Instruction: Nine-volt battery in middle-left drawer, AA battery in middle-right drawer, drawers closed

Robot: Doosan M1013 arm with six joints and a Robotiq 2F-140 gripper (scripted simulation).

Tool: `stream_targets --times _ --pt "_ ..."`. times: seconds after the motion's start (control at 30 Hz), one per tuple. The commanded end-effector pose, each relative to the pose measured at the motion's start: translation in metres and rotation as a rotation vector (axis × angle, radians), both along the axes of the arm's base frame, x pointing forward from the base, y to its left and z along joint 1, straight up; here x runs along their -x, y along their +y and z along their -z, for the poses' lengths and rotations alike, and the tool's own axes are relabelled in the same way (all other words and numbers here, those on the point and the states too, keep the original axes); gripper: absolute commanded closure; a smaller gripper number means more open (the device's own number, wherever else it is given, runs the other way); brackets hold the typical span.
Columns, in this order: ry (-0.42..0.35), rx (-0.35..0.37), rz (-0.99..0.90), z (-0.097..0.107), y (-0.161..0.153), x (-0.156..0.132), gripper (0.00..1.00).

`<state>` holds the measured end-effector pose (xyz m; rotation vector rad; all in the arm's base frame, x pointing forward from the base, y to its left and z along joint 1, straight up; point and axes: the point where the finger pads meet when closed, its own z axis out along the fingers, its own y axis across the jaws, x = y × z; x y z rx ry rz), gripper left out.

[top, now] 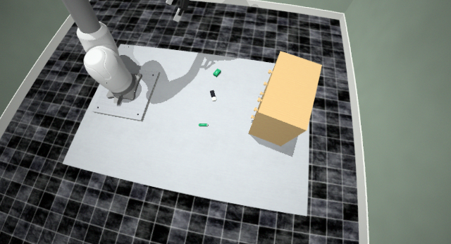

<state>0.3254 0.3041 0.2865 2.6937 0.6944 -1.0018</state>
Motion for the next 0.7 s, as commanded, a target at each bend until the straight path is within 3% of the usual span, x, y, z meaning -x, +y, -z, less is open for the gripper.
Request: stream_targets --times 0.0,0.57,0.67 --pt "0.0 0.0 0.0 0.0 0.0 0.0 0.0" --pt "-0.001 -0.001 0.001 0.0 0.0 0.0 0.0" --pt "-0.042 -0.021 0.038 -0.001 -0.008 -0.02 0.0"
